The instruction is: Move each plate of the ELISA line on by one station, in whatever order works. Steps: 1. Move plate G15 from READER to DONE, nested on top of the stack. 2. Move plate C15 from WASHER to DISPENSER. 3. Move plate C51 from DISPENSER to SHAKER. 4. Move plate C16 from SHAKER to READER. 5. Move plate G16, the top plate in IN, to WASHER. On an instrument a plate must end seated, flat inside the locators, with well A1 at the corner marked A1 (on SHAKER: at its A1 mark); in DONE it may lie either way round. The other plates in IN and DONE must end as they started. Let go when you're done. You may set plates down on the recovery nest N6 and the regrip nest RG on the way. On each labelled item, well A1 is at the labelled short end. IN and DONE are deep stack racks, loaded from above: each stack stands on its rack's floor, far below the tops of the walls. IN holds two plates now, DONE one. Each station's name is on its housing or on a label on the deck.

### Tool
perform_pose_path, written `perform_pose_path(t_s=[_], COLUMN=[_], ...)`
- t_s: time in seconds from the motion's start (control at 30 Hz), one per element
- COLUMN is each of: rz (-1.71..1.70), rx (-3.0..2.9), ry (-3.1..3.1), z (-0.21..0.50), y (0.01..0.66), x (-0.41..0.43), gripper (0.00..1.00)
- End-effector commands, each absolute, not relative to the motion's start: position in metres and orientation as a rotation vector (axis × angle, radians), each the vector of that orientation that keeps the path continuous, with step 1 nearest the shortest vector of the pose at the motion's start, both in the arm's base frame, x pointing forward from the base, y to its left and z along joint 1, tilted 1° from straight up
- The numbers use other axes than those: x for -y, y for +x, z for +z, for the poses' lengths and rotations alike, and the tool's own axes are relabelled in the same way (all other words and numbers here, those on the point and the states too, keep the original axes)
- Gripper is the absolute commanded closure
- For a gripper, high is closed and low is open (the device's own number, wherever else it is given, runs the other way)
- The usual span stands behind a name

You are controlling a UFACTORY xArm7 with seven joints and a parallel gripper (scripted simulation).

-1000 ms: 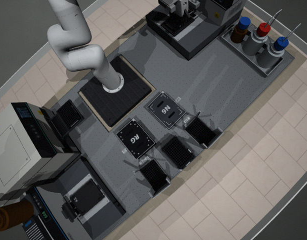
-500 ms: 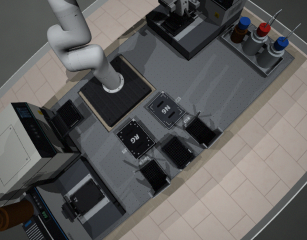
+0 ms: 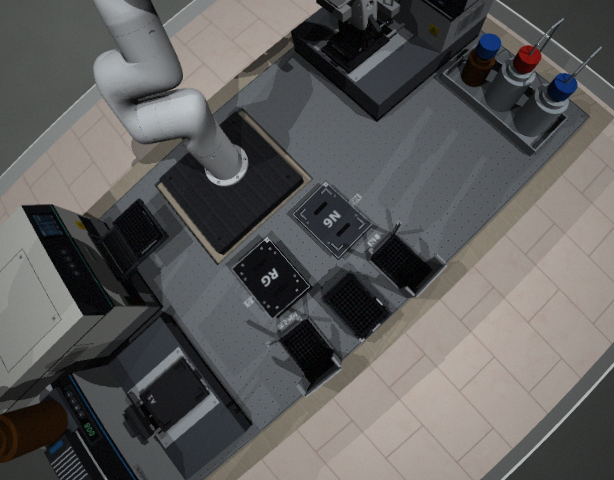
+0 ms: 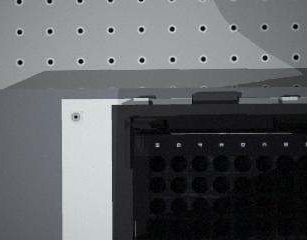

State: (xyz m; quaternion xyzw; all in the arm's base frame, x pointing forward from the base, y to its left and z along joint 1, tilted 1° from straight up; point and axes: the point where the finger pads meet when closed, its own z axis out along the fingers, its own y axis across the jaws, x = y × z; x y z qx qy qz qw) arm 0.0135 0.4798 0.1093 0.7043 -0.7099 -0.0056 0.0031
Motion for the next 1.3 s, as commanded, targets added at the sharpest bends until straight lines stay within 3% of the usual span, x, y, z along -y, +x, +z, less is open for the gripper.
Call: perform_pose_path(t_s=[0.0, 1.27], rz=[-0.023, -0.023], rx=[2.228, 2.228], ry=[2.210, 2.210], z=[0.116, 0.161], y=[0.014, 0.014], x=[-0.481, -0.481], gripper=[1.00, 1.00])
